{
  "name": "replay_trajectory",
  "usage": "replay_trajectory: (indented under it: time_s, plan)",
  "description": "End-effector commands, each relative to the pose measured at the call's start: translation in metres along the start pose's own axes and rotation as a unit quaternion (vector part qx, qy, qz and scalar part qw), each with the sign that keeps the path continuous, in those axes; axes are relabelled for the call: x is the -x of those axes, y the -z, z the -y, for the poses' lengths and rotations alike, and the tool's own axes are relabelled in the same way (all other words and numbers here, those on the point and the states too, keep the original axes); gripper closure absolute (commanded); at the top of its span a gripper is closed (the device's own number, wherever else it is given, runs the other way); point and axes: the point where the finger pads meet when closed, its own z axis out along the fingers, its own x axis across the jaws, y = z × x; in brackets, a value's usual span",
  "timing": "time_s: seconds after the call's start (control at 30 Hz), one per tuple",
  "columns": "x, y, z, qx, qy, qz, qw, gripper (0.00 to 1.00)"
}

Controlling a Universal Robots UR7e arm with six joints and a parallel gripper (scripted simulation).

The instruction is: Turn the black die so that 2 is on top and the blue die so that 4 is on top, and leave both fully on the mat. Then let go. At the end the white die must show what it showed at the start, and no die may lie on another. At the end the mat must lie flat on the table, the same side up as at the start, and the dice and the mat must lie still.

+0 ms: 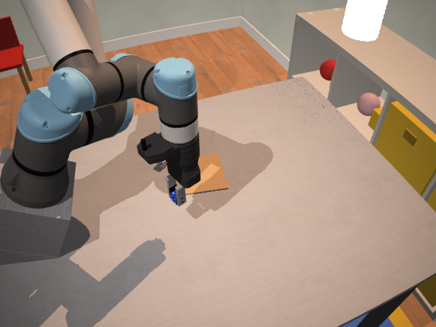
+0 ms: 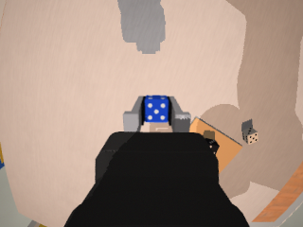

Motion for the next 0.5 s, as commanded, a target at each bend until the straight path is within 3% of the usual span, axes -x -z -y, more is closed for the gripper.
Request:
replay_trajectory:
  time_s: [0.0,0.47]
  plan:
    - [0.0017,0.0,0.0004,0.0,0.027,0.0,1.0,0.51]
    - [0.0076,-0.0007,0.0021,0.0,0.139,0.0,0.99,0.51]
